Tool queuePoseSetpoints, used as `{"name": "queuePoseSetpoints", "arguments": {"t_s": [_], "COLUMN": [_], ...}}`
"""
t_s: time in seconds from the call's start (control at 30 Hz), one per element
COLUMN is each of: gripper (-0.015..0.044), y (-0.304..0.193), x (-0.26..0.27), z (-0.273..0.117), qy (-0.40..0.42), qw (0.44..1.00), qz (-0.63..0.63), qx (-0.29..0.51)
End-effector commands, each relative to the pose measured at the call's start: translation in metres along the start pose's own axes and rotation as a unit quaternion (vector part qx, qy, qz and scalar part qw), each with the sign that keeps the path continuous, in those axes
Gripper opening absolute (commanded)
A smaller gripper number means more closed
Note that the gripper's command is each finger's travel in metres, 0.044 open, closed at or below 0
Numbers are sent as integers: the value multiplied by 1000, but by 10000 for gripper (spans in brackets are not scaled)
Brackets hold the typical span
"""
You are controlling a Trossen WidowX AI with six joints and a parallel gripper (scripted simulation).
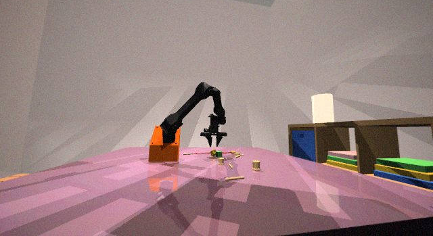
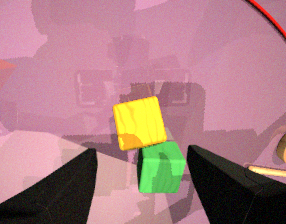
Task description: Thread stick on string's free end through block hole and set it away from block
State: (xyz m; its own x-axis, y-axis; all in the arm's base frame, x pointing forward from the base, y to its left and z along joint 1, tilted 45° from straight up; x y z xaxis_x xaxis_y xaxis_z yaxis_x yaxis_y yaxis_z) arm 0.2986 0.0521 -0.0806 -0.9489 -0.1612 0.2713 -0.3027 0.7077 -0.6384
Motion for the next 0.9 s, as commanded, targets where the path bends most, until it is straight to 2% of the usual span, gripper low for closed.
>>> {"name": "queuePoseSetpoints", "arguments": {"t_s": [0.0, 0.27, 0.87], "gripper": [217, 7, 0], "y": [0, 0, 0], "x": [0, 0, 0], "z": [0, 0, 0], "qy": [0, 0, 0], "qw": [1000, 1000, 1000], "qz": [0, 0, 0], "qx": [0, 0, 0]}}
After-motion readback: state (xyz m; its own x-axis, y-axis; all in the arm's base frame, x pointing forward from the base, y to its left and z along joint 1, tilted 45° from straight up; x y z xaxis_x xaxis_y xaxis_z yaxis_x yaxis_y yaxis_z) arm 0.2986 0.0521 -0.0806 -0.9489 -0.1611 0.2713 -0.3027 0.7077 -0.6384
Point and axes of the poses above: the point midway between the two fingers, 35 mm back from their tips, its own z axis out along the fingers, its own x axis across the jaws, y = z × x, the point moved 3 cm from there along -z, back along the fingers, and after that the axes turned 1 degree about -z, right-handed, at the moved point
